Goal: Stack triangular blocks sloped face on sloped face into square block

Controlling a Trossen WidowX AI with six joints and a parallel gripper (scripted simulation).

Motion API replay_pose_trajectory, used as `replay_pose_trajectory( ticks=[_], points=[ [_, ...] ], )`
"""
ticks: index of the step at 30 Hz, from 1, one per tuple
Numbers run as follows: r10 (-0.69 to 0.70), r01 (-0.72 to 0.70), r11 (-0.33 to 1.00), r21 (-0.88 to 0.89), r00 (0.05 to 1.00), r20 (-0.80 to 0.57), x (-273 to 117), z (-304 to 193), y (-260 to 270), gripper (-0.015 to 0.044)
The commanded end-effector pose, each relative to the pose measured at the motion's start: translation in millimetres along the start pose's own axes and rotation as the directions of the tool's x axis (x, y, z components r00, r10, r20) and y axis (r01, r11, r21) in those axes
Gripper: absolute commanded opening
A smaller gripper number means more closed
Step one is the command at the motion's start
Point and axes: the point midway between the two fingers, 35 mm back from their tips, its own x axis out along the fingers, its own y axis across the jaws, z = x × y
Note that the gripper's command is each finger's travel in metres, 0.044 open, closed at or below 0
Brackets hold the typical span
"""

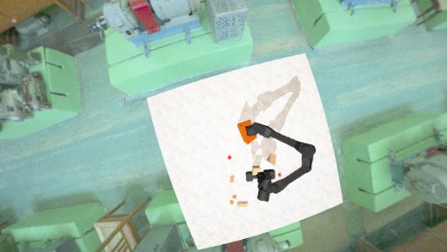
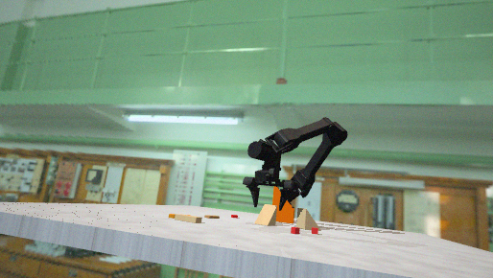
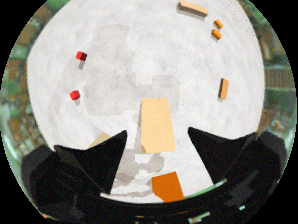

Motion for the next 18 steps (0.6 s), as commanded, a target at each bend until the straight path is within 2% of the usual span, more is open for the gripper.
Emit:
replay_pose_trajectory(
  ticks=[1, 18],
  points=[
    [0.006, -0.005, 1.000, 0.008, 1.000, -0.005, 7.8, -1.8, 0.0, 0.0440],
    [0.009, -0.009, 1.000, 0.007, 1.000, -0.007, 34.8, -2.3, 1.1, 0.0440]
  ],
)
